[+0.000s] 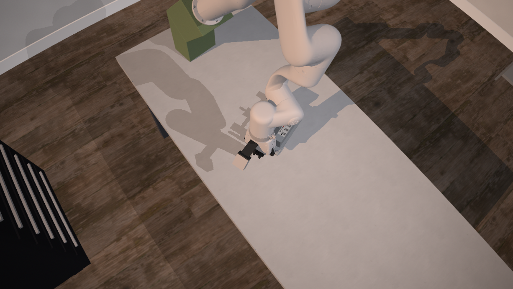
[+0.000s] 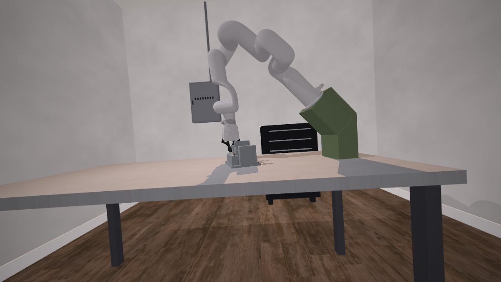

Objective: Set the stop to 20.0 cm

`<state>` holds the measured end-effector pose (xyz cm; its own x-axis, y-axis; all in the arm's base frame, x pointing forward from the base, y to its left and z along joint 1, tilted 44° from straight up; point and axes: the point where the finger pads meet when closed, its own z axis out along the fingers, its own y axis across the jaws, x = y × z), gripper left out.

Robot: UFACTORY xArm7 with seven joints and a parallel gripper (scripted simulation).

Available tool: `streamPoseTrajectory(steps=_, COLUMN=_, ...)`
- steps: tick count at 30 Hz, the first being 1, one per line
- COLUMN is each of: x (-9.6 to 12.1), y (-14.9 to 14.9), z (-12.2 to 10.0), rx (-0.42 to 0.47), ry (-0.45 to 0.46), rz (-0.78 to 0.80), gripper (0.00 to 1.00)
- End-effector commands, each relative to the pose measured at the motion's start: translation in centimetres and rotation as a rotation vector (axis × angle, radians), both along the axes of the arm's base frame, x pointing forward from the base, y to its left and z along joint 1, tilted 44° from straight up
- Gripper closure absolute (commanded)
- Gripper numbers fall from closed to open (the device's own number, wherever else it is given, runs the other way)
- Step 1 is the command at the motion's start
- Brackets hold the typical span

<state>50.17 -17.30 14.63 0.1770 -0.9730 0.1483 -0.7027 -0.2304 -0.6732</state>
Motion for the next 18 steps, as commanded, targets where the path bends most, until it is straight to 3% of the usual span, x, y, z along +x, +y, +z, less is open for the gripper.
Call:
streamPoseTrajectory(steps=1, x=-0.3, y=-0.1, z=0.4, rx=0.0, ry=0.0, rz=-0.002, gripper=0.94)
streamPoseTrajectory(steps=18, x=-2.6, y=-0.4, z=1.3, rx=0.0, ry=0.0, rz=-0.002, gripper=0.94)
